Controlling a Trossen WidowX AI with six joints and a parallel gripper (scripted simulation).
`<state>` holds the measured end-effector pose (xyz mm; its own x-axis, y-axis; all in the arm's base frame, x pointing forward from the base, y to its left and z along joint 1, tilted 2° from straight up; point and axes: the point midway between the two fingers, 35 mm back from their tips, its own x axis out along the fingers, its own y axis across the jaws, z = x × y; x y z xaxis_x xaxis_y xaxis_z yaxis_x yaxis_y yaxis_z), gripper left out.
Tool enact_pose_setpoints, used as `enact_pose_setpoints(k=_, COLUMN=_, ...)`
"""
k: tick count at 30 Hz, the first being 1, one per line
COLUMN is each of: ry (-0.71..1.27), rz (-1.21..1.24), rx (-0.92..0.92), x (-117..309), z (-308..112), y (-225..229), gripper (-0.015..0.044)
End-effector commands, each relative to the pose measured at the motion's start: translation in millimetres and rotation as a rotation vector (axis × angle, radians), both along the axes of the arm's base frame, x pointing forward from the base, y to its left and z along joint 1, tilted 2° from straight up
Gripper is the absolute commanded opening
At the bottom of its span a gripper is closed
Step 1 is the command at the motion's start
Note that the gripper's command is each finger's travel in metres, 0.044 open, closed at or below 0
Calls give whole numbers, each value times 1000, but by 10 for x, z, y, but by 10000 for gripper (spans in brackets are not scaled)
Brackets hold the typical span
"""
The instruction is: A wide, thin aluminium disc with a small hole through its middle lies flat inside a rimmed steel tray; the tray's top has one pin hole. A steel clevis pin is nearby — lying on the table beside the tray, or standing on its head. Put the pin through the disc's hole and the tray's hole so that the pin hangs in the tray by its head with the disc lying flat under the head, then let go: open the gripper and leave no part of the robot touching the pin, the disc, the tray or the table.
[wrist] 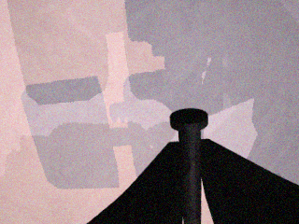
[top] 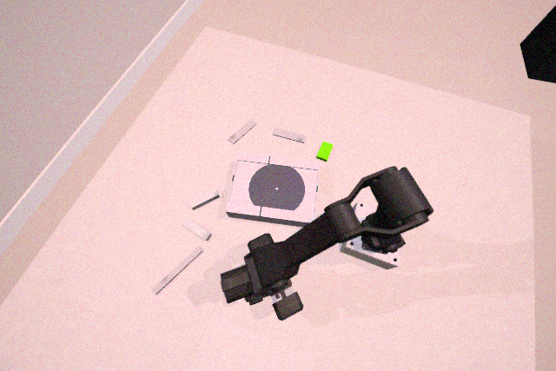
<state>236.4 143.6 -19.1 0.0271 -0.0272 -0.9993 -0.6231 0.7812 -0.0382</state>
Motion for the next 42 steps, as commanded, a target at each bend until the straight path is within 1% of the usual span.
enact_pose_setpoints(k=1, ry=-13, rz=-3, rx=8, x=26, z=139, y=23, gripper=0)
enact_pose_setpoints(k=14, ry=-13, rz=-3, rx=9, x=14, z=497, y=31, gripper=0)
enact_pose_setpoints(k=25, ry=-10, rz=-10, rx=6, x=14, z=463, y=-32, gripper=0)
enact_pose_setpoints(k=42, ry=-10, rz=-28, rx=6, x=25, z=184, y=-24, gripper=0)
